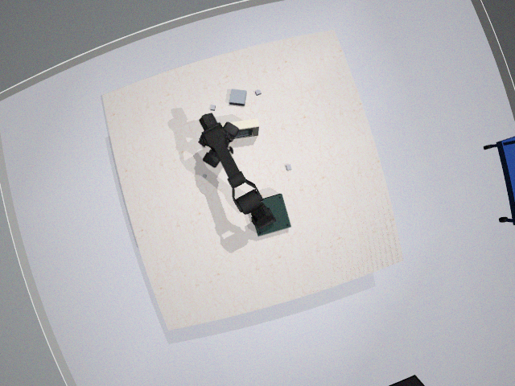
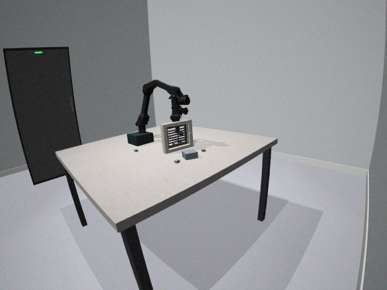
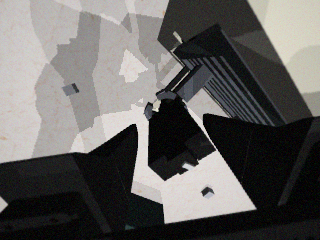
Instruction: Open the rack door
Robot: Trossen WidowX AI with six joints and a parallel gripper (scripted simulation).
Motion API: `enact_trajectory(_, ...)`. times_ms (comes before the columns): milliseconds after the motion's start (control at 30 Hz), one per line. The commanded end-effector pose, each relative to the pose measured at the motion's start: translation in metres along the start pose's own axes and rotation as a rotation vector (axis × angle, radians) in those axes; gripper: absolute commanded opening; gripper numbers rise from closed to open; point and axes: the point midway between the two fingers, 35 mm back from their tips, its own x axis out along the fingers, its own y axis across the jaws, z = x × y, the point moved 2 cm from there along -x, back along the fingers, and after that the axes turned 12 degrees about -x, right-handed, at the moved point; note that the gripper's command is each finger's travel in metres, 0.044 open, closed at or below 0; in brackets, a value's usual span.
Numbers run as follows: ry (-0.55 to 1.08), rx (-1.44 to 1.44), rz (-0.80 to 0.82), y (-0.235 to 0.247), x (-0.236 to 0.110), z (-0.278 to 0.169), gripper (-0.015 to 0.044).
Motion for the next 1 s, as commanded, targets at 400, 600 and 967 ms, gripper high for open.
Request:
enact_trajectory(400,0.003,0.808,-0.002,-0.0002,0.0008,-0.0004,0.0294)
enact_trajectory(600,0.003,1.105,-0.003,-0.0002,0.0008,-0.0004,0.0294)
enact_trajectory(967,0.002,1.65,-0.003,-0.0001,0.0008,-0.0004,0.0294)
